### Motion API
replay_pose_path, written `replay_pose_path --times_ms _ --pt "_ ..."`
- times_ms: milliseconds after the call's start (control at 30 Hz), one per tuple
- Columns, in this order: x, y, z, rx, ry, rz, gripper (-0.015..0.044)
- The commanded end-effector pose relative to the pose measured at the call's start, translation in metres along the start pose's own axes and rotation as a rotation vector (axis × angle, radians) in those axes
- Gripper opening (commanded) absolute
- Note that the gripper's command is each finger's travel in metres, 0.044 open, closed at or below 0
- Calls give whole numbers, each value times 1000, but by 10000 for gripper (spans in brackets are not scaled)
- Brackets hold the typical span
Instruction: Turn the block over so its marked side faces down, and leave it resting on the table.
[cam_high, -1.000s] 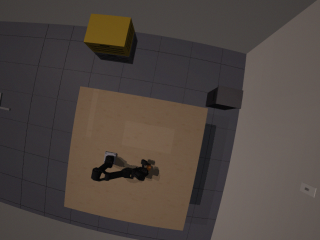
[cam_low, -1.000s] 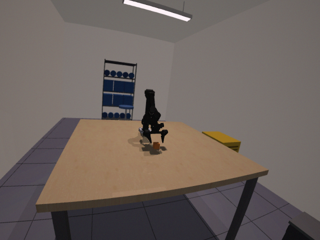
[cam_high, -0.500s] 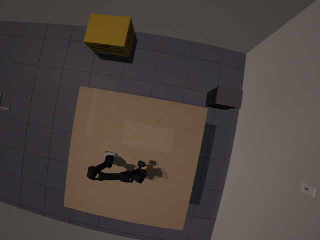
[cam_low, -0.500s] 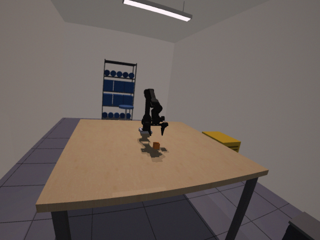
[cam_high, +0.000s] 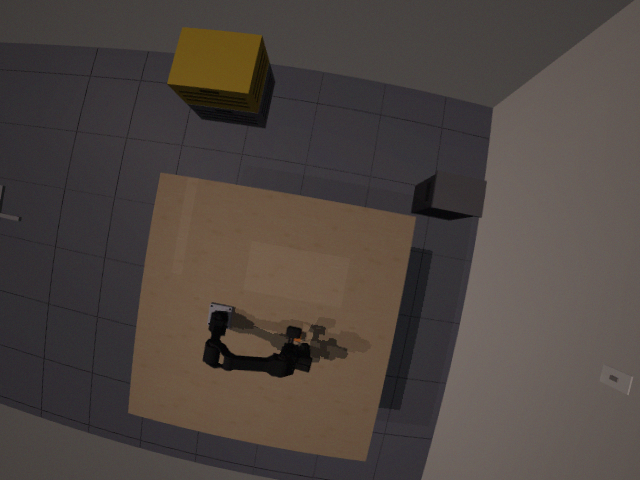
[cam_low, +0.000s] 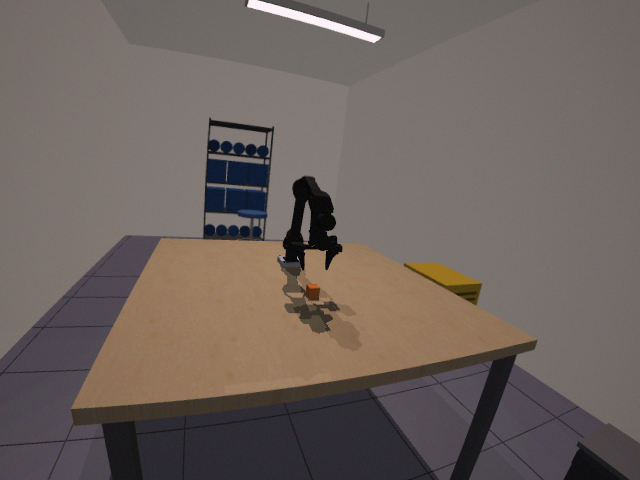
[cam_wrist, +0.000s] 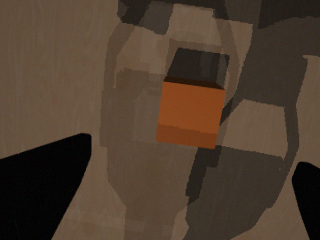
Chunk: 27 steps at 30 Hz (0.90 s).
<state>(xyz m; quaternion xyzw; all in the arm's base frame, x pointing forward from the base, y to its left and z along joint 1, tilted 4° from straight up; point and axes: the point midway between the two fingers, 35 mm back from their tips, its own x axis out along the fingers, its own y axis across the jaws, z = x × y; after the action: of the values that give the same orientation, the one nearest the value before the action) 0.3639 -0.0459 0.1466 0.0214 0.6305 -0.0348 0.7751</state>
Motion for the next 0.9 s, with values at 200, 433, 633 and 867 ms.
replay_pose_path --times_ms 200,433,633,867 --pt "4 1 5 1 112 -5 440" --pt "31 0 2 1 112 -5 440" --pt "46 -1 0 1 112 -5 440" --pt "55 -1 0 1 112 -5 440"
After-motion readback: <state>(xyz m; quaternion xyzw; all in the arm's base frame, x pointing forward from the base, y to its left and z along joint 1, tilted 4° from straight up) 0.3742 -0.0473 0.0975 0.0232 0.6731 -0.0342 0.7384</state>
